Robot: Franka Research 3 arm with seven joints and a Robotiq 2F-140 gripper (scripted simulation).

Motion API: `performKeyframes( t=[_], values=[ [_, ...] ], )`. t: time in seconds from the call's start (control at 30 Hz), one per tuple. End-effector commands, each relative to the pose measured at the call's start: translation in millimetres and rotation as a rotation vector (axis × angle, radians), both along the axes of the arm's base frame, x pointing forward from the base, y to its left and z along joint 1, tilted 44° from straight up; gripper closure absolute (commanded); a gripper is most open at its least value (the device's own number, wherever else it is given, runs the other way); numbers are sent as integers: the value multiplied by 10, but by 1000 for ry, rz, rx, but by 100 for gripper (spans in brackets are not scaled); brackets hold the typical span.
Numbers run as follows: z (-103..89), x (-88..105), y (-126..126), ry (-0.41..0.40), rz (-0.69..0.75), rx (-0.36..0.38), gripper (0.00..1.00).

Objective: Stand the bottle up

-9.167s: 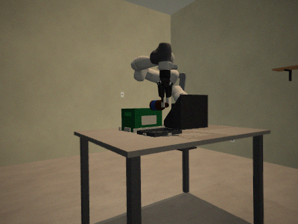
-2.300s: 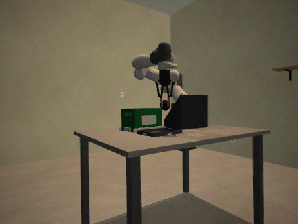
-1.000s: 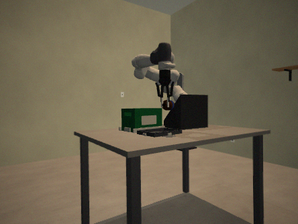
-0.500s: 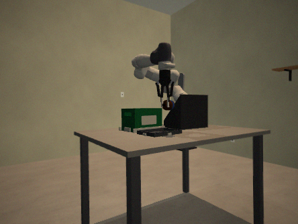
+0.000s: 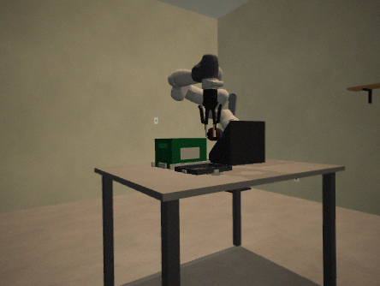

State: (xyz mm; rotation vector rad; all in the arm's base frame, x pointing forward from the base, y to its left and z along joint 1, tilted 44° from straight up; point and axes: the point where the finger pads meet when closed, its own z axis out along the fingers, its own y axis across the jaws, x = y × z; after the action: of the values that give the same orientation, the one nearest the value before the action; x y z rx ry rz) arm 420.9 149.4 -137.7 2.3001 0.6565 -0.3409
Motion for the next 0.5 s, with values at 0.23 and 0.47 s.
performKeyframes(
  t=[0.23, 0.47],
  values=[
    [5, -5, 22, -41, -40, 1, 100],
    [5, -5, 22, -117, -118, -5, 100]
  ],
)
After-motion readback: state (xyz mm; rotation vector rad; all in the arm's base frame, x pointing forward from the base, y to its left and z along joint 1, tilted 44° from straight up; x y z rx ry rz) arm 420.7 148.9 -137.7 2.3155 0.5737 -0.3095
